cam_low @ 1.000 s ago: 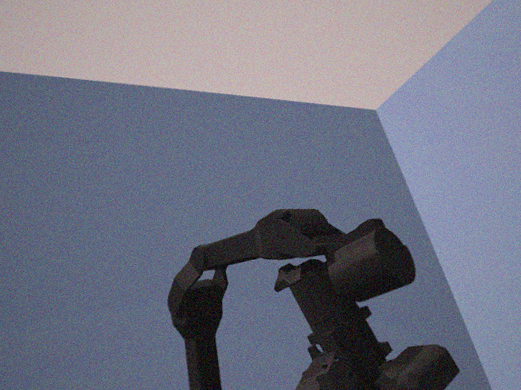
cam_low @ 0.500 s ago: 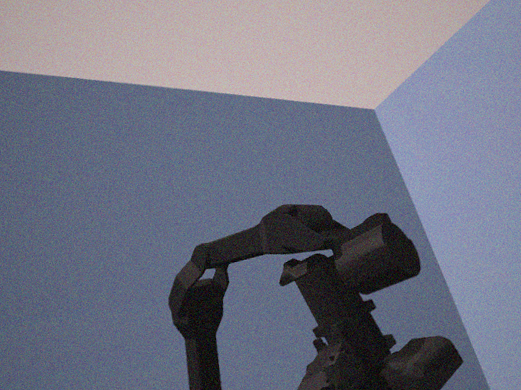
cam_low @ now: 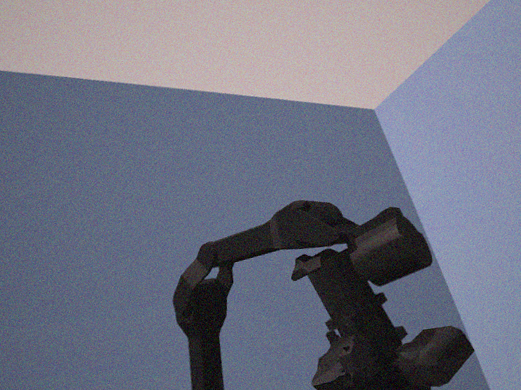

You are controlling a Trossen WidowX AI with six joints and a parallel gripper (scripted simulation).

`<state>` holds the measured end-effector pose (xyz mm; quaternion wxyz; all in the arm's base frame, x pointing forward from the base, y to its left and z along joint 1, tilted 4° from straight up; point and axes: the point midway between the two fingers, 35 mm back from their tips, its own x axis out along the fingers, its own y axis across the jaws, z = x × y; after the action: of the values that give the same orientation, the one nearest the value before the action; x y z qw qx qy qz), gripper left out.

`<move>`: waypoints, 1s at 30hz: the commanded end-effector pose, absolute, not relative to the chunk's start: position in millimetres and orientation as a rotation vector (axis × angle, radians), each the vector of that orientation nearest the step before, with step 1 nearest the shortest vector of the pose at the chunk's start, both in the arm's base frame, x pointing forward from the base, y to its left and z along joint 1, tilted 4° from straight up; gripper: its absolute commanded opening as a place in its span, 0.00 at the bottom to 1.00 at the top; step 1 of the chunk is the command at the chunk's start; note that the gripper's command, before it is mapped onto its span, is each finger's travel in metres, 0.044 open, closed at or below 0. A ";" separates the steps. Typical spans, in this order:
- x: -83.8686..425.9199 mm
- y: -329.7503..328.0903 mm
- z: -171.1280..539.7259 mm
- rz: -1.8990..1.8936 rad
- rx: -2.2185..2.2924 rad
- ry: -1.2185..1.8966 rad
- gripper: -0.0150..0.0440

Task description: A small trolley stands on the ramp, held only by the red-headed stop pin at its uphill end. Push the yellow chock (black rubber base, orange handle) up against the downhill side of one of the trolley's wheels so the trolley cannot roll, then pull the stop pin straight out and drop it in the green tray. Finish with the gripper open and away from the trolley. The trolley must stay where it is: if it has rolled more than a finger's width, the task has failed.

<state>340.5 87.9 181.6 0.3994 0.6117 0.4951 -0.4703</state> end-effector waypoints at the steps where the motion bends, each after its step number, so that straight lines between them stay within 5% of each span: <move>1: 332.5 90.2 182.5 -1.190 1.552 1.248 0.25; 30: 260.0 101.2 177.7 -1.195 1.550 1.253 0.25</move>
<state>261.4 105.5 177.7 0.3967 0.6103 0.4968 -0.4726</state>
